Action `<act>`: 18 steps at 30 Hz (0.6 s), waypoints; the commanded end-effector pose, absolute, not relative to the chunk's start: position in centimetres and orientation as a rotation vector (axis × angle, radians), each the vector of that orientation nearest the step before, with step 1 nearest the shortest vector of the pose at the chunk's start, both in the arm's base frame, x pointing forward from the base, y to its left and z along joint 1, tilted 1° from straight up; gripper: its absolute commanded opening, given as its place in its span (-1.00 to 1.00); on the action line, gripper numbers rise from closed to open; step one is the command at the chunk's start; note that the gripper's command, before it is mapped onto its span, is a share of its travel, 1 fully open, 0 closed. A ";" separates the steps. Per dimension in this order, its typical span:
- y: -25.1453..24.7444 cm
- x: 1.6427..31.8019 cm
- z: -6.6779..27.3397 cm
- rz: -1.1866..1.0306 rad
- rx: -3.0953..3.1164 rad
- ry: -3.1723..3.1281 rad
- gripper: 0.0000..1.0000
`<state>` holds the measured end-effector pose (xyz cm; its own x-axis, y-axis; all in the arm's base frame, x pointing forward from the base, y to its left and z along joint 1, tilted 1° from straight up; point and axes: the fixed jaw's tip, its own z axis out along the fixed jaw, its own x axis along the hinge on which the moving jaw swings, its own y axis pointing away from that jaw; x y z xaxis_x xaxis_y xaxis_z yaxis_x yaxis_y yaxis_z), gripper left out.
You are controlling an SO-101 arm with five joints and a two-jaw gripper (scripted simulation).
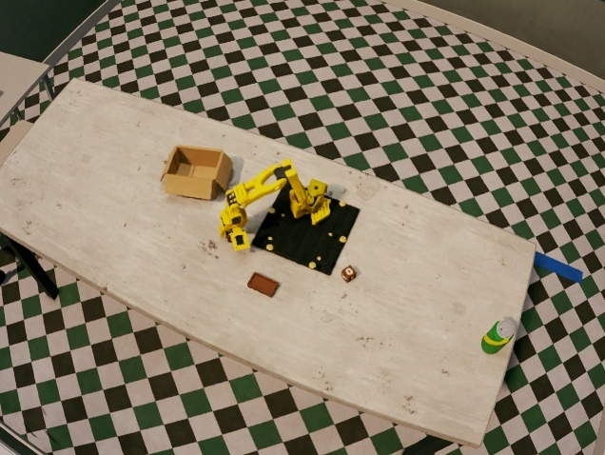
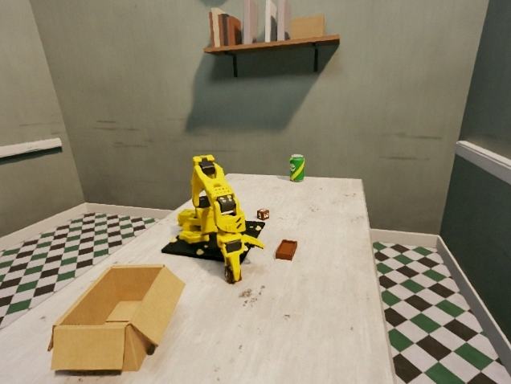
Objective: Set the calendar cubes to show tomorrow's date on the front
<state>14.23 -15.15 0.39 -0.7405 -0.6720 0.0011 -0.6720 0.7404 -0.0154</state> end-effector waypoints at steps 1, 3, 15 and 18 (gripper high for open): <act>-14.9 13.9 -0.1 0.012 -1.131 2.934 -0.45; -14.9 13.9 -0.1 0.012 -1.131 2.934 -0.40; -14.9 13.9 -0.1 0.012 -1.131 2.934 -0.29; -14.9 13.9 -0.1 0.012 -1.131 2.934 -0.29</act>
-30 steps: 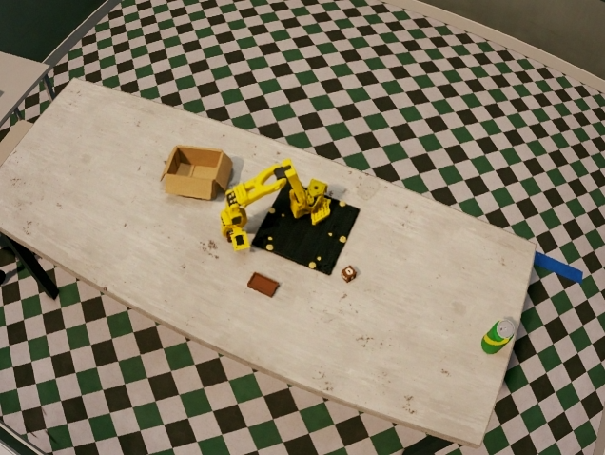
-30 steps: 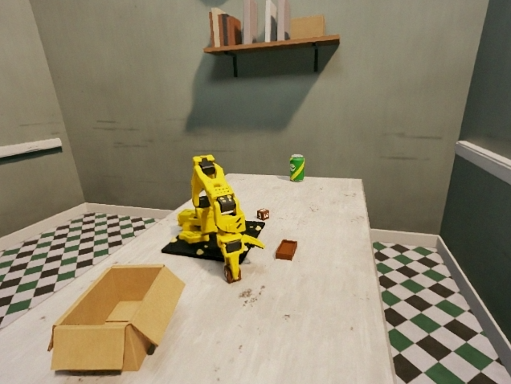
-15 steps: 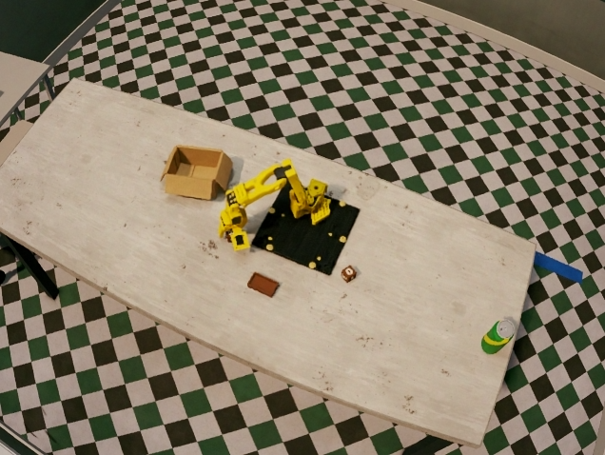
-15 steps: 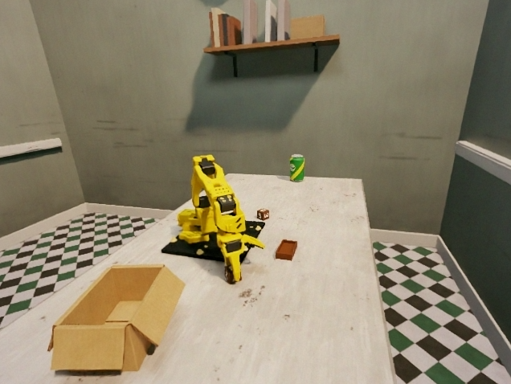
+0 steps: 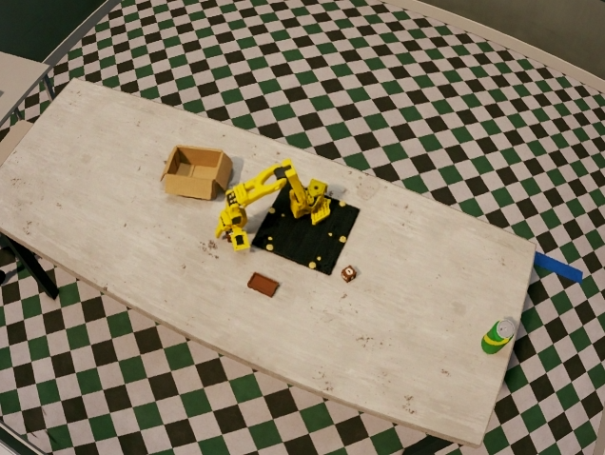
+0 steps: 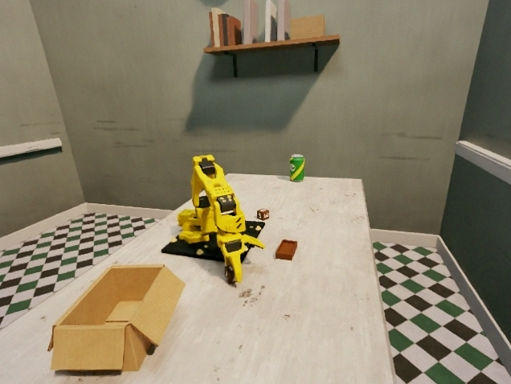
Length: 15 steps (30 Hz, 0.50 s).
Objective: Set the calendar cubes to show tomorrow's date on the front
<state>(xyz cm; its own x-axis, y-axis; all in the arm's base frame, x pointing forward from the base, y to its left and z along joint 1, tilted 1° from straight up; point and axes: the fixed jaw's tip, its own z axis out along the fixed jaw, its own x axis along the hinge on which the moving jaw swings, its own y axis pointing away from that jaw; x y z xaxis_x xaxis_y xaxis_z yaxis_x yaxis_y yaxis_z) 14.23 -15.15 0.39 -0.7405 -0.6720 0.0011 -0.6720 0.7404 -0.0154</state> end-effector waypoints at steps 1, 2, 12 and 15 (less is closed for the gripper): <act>-14.9 13.9 -0.1 0.012 -1.131 2.934 -0.29; -14.9 13.9 0.0 0.012 -1.131 2.934 -0.29; -15.1 14.1 2.1 0.012 -1.131 2.934 -0.29; -15.2 14.1 2.9 0.012 -1.131 2.934 -0.29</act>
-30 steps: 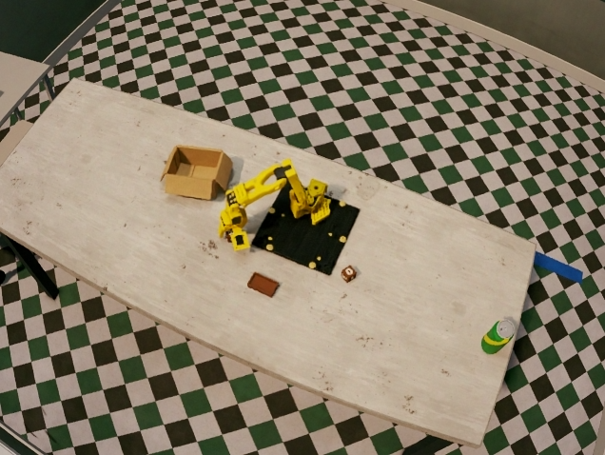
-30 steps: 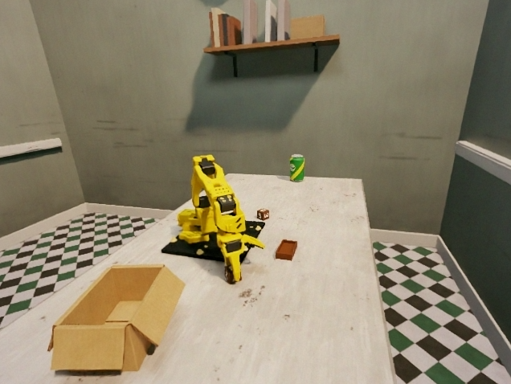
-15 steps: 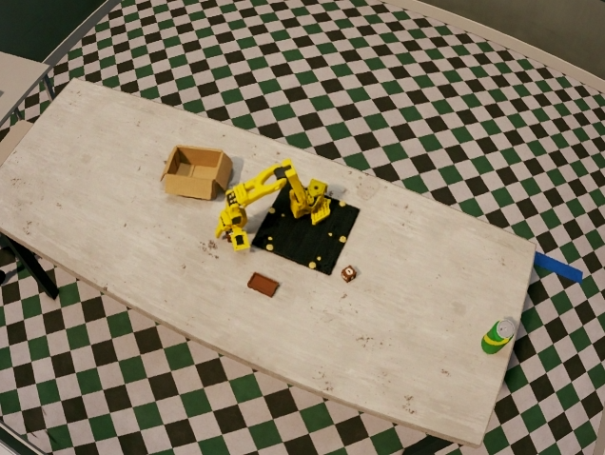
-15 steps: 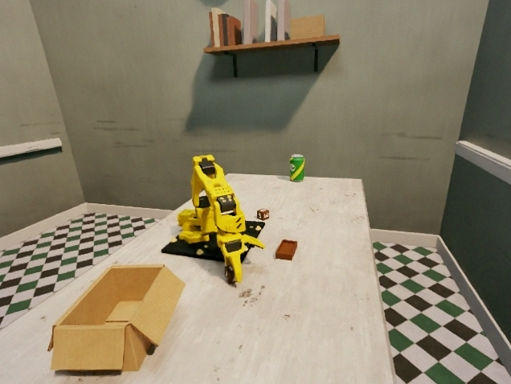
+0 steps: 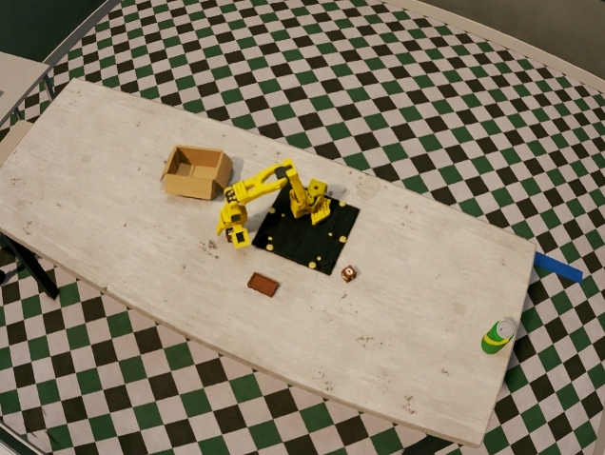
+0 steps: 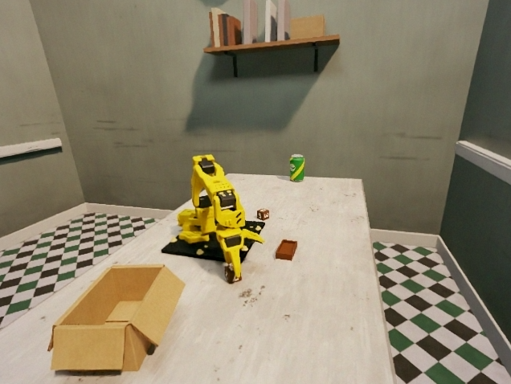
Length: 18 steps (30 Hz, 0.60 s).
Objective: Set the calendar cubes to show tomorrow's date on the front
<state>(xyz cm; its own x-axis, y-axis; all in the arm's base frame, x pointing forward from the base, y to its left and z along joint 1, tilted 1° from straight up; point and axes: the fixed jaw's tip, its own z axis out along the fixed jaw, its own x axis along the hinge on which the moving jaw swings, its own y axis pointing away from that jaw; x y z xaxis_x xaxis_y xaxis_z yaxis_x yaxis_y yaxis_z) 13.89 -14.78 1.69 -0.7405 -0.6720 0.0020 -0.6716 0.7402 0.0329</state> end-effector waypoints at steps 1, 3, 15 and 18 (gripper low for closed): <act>-15.2 14.1 2.9 -0.012 1.128 -2.929 -0.29; -15.2 14.1 3.6 -0.012 1.128 -2.929 -0.29; -15.0 13.9 5.9 -0.012 1.128 -2.929 -0.29; -15.0 13.9 5.9 -0.012 1.128 -2.929 -0.29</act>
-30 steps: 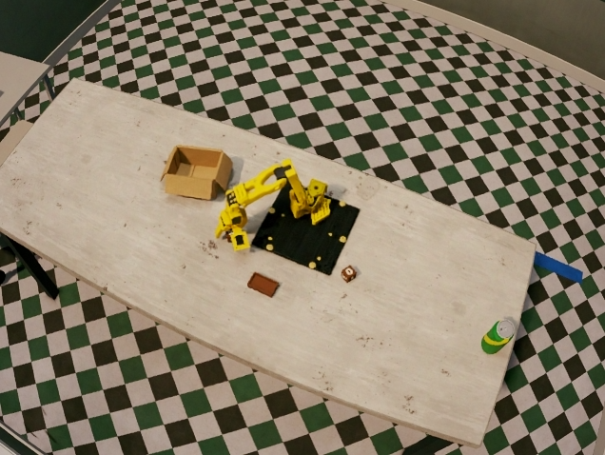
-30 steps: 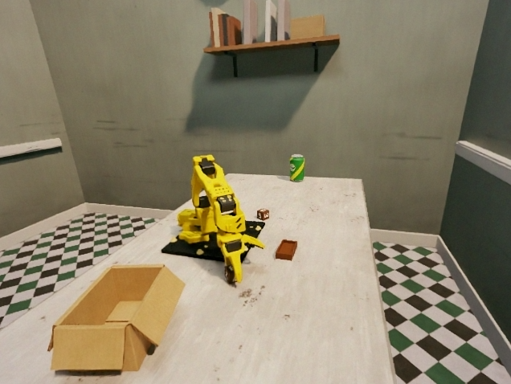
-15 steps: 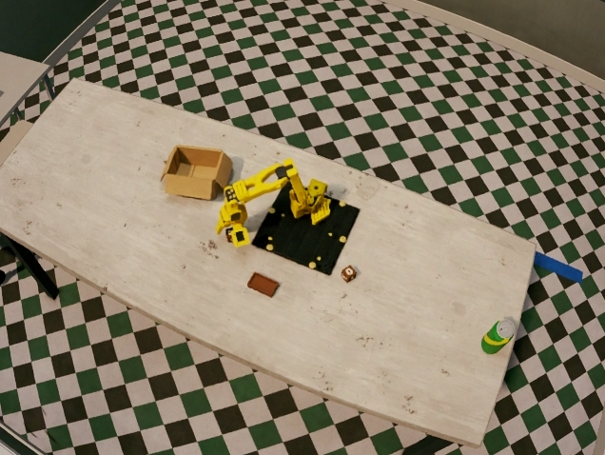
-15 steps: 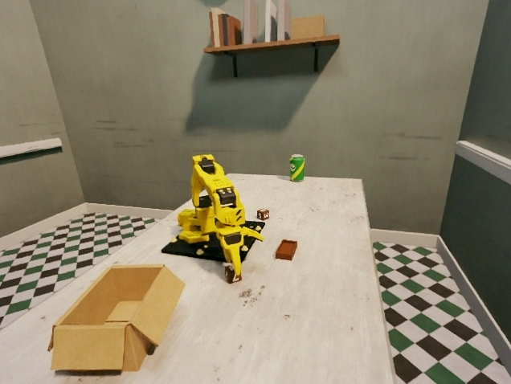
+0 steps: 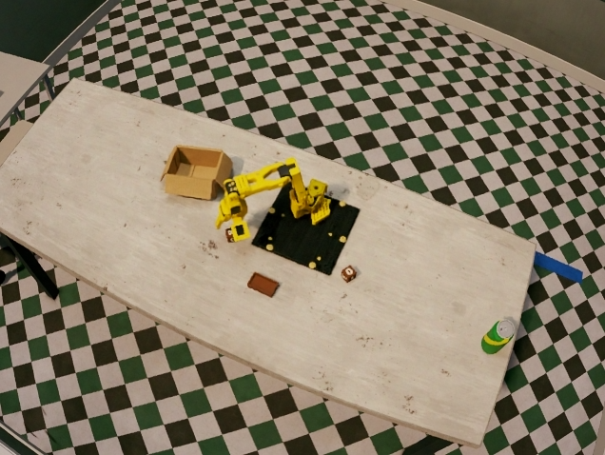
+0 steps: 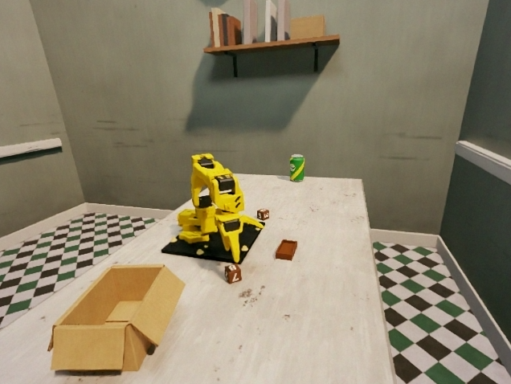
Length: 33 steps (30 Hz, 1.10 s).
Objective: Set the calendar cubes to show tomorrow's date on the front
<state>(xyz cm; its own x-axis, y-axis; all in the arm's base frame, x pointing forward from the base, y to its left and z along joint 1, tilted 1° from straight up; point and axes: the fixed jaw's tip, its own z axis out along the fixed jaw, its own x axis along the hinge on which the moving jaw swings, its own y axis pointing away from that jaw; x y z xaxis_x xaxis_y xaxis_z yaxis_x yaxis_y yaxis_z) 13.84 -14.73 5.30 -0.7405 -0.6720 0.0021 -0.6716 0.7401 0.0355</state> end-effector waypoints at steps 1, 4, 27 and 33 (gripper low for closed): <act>-15.0 13.9 5.9 -0.012 1.128 -2.929 -0.29; -15.0 13.9 5.9 -0.012 1.128 -2.929 -0.29; -15.4 14.3 7.8 0.142 1.141 -2.962 -0.29; -15.7 14.6 10.4 0.362 1.155 -2.996 -0.29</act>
<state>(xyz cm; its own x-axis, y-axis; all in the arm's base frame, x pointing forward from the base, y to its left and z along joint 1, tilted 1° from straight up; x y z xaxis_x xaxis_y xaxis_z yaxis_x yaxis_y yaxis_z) 14.51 -15.43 8.95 -0.7403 -0.6722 -0.0019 -0.6625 0.7301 -0.1677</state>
